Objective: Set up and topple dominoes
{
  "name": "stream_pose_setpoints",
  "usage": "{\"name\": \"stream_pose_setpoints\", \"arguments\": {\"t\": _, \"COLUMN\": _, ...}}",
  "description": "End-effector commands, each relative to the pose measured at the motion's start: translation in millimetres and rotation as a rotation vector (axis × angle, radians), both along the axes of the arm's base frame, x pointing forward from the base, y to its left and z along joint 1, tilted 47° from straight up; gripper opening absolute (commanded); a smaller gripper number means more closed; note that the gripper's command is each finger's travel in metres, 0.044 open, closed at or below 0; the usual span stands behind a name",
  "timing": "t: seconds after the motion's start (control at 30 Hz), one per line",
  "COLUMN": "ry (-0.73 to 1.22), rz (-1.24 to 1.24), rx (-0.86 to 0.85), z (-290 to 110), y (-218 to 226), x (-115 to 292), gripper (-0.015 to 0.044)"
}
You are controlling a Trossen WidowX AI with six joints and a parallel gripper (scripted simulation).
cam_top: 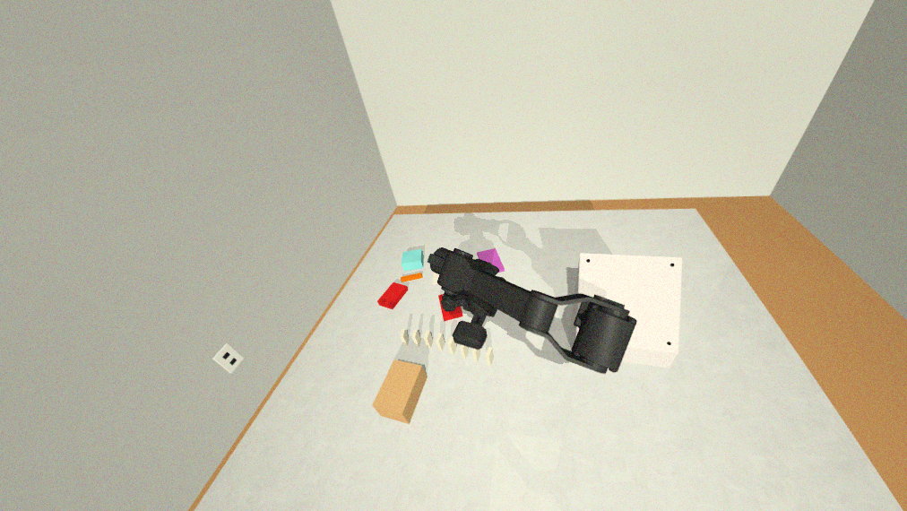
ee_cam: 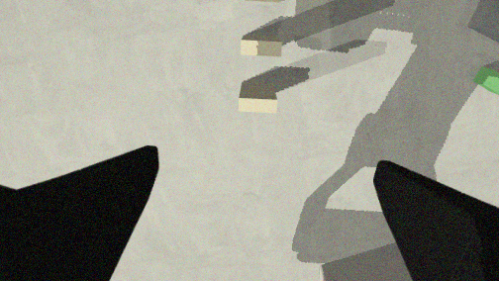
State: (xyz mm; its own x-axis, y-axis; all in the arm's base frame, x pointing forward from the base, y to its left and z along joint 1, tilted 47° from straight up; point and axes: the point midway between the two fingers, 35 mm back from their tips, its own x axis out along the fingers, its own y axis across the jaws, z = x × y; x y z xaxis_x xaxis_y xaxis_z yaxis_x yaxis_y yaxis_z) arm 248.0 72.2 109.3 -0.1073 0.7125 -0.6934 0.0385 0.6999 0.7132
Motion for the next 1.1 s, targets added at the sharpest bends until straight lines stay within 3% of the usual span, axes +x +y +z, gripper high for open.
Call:
{"name": "stream_pose_setpoints", "arguments": {"t": 0.0, "ry": -0.016, "rz": 0.005, "rx": 0.001, "z": 22.0, "y": -18.6, "x": -0.5, "gripper": 0.044}}
{"name": "stream_pose_setpoints", "arguments": {"t": 0.13, "ry": -0.016, "rz": 0.005, "rx": 0.001, "z": 22.0, "y": -18.6, "x": -0.5, "gripper": 0.044}}
{"name": "stream_pose_setpoints", "arguments": {"t": 0.23, "ry": -0.134, "rz": 0.119, "rx": 0.018, "z": 17.8, "y": -13.6, "x": -4.2, "gripper": 0.0361}}
{"name": "stream_pose_setpoints", "arguments": {"t": 0.6, "ry": -1.014, "rz": 0.975, "rx": 0.152, "z": -14.0, "y": 20.9, "x": -37.4, "gripper": 0.0072}}
{"name": "stream_pose_setpoints", "arguments": {"t": 0.7, "ry": -1.133, "rz": 1.089, "rx": 0.17, "z": -18.3, "y": 24.9, "x": -42.5, "gripper": 0.0}}
{"name": "stream_pose_setpoints", "arguments": {"t": 1.07, "ry": -1.133, "rz": 1.089, "rx": 0.17, "z": -18.3, "y": 24.9, "x": -42.5, "gripper": 0.0}}
